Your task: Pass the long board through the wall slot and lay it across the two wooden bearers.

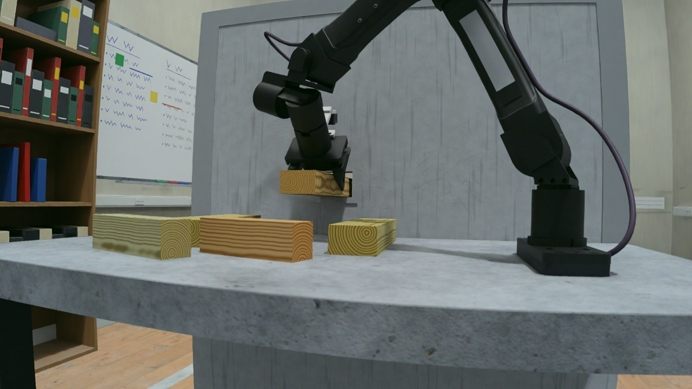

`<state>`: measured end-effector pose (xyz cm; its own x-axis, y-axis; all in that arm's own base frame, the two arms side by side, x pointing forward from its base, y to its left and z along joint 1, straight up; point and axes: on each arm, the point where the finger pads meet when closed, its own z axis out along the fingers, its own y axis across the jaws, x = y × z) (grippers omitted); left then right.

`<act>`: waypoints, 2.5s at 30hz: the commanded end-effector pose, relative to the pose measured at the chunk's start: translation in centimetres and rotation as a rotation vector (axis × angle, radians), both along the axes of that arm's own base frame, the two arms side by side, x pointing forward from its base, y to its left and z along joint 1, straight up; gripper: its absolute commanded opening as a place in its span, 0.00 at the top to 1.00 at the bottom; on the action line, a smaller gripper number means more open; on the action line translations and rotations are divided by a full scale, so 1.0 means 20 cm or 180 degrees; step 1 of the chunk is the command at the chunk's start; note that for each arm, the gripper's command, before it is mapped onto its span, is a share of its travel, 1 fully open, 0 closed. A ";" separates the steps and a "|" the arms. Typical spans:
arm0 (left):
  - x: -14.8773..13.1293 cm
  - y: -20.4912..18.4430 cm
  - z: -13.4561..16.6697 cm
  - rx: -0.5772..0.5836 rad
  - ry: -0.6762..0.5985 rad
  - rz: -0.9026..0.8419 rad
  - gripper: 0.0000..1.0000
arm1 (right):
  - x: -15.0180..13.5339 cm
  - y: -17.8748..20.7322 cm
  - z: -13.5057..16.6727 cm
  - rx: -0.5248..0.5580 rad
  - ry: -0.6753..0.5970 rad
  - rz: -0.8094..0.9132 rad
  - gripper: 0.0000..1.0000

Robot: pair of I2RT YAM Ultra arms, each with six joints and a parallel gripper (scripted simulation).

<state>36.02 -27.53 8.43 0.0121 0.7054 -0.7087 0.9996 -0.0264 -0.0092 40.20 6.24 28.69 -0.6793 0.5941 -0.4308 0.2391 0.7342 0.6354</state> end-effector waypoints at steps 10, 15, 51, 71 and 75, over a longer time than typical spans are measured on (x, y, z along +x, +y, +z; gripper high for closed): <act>0.06 -0.05 0.16 -0.0232 -0.0226 -0.0034 1.00 | 0.05 -0.19 0.32 -0.1264 -0.1603 0.0071 0.25; 0.06 -0.05 0.16 -0.0232 -0.0226 -0.0034 1.00 | 0.02 -0.25 0.43 -0.1820 -0.2055 0.0014 0.25; 0.01 0.13 0.12 -0.0158 -0.0103 -0.0033 1.00 | -0.12 -0.28 0.68 -0.2429 -0.2777 -0.0146 0.25; -0.02 0.27 0.12 -0.0184 -0.0068 -0.0052 1.00 | -0.12 -0.28 0.68 -0.2429 -0.2777 -0.0146 0.25; 0.02 0.29 0.17 -0.0219 -0.0165 -0.0057 1.00 | -0.12 -0.28 0.68 -0.2429 -0.2777 -0.0146 0.25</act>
